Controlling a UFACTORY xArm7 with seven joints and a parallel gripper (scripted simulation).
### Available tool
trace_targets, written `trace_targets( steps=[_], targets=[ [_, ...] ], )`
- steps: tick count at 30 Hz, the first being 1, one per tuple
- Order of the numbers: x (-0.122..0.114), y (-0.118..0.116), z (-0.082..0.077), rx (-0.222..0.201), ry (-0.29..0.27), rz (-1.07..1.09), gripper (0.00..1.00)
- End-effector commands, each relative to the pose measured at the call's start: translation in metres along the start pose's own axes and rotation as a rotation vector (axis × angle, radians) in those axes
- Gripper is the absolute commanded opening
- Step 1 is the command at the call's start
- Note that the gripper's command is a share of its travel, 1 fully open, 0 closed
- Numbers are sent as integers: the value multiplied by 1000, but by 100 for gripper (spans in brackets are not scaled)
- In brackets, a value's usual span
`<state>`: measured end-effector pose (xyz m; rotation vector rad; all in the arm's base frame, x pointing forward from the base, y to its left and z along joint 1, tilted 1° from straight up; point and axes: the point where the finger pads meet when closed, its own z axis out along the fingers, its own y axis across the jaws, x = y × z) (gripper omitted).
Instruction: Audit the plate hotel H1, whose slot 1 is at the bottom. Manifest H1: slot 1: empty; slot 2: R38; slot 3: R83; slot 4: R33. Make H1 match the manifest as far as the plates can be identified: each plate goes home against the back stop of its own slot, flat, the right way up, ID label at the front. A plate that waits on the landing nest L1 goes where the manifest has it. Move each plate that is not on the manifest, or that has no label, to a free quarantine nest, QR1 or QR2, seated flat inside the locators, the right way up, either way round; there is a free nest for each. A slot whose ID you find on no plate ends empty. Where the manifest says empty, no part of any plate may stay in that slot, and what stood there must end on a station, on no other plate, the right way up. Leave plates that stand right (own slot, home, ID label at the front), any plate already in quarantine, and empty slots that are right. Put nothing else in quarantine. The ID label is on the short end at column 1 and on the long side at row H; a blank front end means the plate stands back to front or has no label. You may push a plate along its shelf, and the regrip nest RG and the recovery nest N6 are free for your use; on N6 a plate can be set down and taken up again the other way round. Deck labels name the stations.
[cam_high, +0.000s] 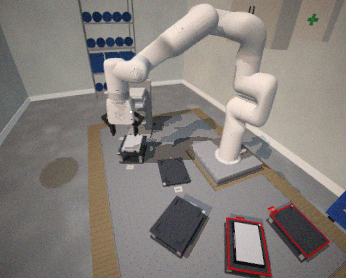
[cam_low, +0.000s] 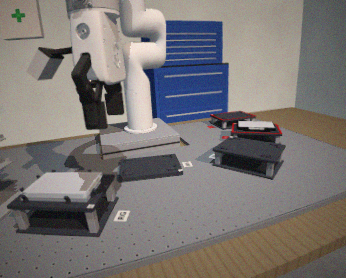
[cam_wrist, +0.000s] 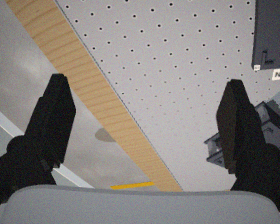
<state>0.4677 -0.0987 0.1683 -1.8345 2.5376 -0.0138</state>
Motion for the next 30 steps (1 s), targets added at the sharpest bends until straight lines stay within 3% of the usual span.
trace_targets(
  steps=[1,8,19,30],
  targets=[
    [0,-2,4,5,-1,0,100],
    [0,-2,15,5,-1,0,100],
    [0,-2,15,5,-1,0,100],
    [0,-2,16,5,182,0,100]
  ],
)
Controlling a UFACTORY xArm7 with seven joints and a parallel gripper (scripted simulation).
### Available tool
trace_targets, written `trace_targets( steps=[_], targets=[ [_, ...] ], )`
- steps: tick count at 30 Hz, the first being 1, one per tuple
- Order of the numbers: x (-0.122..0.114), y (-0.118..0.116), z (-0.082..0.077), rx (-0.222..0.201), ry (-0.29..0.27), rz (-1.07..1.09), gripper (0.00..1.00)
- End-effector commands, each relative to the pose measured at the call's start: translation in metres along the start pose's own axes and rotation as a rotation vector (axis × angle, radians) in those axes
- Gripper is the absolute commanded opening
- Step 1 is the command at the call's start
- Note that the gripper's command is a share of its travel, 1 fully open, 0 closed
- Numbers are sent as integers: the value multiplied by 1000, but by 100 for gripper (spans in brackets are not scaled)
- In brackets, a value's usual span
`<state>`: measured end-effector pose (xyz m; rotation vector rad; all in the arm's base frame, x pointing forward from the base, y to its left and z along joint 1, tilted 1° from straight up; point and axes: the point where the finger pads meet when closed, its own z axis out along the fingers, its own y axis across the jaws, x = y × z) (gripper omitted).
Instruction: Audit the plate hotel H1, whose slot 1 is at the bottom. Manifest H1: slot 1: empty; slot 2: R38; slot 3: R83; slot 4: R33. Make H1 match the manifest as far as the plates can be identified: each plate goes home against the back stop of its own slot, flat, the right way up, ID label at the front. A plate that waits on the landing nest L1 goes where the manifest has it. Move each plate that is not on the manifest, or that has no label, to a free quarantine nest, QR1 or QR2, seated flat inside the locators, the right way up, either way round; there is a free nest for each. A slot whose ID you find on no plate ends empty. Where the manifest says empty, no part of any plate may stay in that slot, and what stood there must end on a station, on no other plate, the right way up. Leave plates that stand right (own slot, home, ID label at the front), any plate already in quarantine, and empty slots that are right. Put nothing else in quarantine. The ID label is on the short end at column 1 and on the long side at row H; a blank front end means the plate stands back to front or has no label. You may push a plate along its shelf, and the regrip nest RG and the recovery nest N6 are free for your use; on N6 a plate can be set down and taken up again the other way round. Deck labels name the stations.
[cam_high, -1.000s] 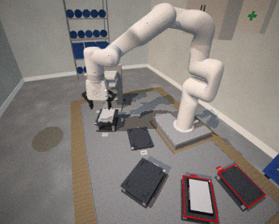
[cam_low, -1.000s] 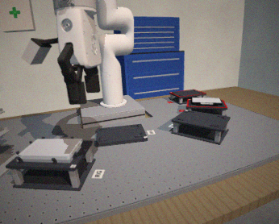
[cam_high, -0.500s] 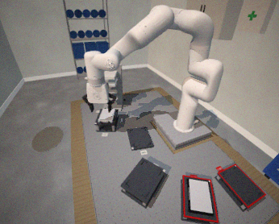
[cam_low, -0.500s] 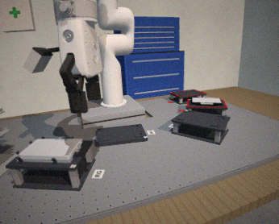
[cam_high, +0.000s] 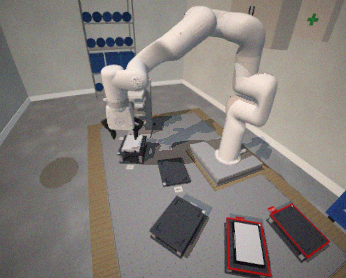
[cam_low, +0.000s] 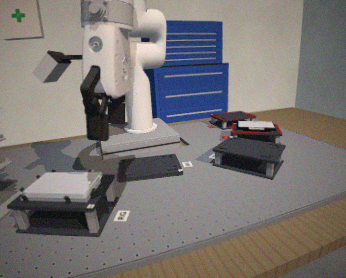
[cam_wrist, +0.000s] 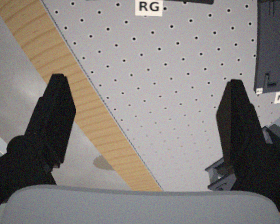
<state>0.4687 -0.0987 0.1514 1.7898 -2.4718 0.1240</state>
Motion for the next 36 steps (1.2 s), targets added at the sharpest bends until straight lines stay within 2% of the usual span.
trace_targets(
  steps=[1,2,17,19,34,36],
  targets=[
    [0,-1,-1,3,60,3,100],
    [0,-1,-1,3,60,3,100],
    [0,-1,-1,3,310,3,100],
    [0,-1,-1,3,310,3,100],
    [0,-1,-1,2,560,3,100],
    [0,-1,-1,2,560,3,100]
  ],
)
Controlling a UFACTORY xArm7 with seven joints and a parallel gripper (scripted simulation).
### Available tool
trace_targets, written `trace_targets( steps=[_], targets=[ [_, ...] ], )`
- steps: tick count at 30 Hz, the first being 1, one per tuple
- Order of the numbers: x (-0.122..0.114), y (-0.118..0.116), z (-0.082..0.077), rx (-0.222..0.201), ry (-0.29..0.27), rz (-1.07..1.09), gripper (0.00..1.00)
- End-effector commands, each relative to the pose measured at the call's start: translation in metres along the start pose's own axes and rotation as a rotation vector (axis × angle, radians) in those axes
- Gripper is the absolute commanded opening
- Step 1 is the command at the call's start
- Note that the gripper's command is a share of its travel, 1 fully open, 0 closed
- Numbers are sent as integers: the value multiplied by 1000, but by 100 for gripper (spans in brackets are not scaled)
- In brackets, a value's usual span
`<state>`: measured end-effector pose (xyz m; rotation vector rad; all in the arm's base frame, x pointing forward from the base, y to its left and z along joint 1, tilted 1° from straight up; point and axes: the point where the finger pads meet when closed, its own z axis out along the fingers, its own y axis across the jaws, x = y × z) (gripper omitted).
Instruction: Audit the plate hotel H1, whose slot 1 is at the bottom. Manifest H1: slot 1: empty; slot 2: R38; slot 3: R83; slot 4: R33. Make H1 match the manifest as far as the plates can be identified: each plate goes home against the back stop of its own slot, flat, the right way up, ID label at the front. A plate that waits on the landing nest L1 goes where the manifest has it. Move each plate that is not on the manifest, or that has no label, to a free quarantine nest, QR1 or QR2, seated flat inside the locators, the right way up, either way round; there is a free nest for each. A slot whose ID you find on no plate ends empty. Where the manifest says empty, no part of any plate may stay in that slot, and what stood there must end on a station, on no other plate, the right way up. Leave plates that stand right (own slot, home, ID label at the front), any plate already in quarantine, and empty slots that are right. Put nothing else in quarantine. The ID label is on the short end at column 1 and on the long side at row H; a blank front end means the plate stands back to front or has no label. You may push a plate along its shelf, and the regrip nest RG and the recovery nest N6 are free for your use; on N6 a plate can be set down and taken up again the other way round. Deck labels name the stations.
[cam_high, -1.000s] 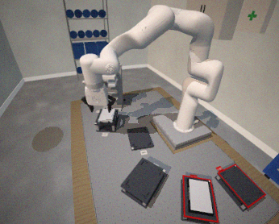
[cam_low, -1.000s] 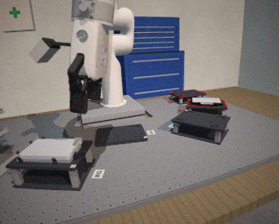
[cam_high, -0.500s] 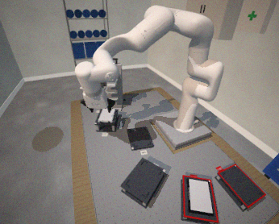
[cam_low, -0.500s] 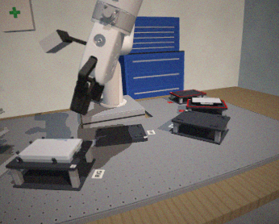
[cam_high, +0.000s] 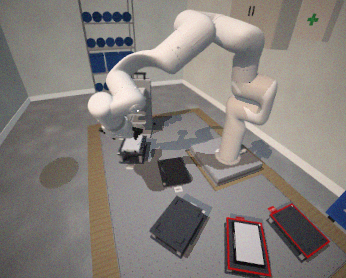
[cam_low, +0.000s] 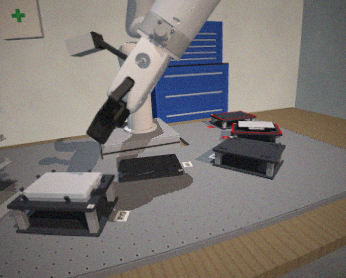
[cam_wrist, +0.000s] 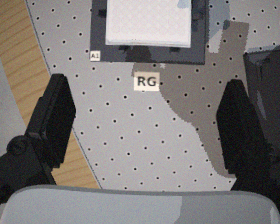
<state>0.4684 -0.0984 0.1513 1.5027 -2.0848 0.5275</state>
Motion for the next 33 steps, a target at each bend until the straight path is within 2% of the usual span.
trace_targets(
  steps=[1,15,17,32,33],
  targets=[
    [1,-1,-1,1,40,3,100],
    [1,-1,-1,0,273,3,100],
    [1,-1,-1,0,273,3,100],
    [1,-1,-1,-1,523,4,100],
    [1,-1,-1,-1,523,4,100]
  ],
)
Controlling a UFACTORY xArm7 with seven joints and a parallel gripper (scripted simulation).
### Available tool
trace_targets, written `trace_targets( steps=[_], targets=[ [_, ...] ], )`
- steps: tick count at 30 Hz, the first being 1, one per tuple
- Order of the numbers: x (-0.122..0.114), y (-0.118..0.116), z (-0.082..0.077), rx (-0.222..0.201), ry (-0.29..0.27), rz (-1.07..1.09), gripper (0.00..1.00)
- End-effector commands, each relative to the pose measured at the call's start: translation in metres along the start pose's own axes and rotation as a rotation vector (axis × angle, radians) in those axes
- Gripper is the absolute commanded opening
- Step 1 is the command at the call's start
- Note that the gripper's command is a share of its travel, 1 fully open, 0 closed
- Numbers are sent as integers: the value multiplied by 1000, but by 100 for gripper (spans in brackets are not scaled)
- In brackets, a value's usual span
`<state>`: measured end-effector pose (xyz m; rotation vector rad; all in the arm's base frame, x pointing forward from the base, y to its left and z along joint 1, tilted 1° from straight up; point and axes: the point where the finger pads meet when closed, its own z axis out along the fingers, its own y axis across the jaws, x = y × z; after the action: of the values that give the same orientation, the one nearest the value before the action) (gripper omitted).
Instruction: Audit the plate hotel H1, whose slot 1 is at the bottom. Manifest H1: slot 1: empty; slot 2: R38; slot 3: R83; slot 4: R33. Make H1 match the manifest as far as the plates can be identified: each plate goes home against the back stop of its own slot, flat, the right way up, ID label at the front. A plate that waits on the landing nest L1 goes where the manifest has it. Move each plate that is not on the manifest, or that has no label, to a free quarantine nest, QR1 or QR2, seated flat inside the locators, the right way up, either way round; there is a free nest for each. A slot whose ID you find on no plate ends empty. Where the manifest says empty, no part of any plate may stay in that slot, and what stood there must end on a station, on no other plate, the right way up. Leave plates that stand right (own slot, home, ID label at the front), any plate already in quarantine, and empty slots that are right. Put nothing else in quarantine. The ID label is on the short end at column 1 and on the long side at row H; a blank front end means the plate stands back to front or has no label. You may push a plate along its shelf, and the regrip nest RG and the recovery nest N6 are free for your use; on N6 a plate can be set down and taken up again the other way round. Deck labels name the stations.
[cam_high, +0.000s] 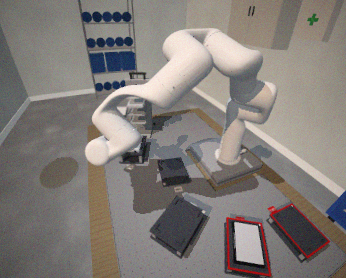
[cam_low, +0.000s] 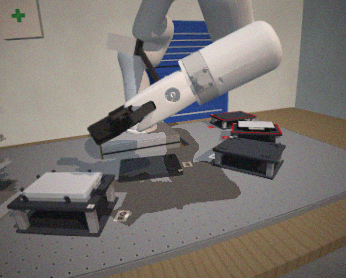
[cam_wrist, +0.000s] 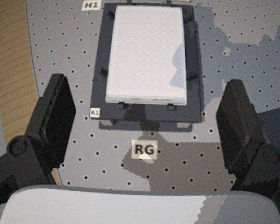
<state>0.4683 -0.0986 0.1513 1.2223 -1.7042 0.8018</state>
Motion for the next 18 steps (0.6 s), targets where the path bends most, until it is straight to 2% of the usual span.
trace_targets(
  steps=[1,16,18],
  targets=[
    [1,-1,0,-1,38,3,100],
    [1,-1,0,-2,288,3,100],
    [1,-1,0,-2,288,3,100]
  ],
)
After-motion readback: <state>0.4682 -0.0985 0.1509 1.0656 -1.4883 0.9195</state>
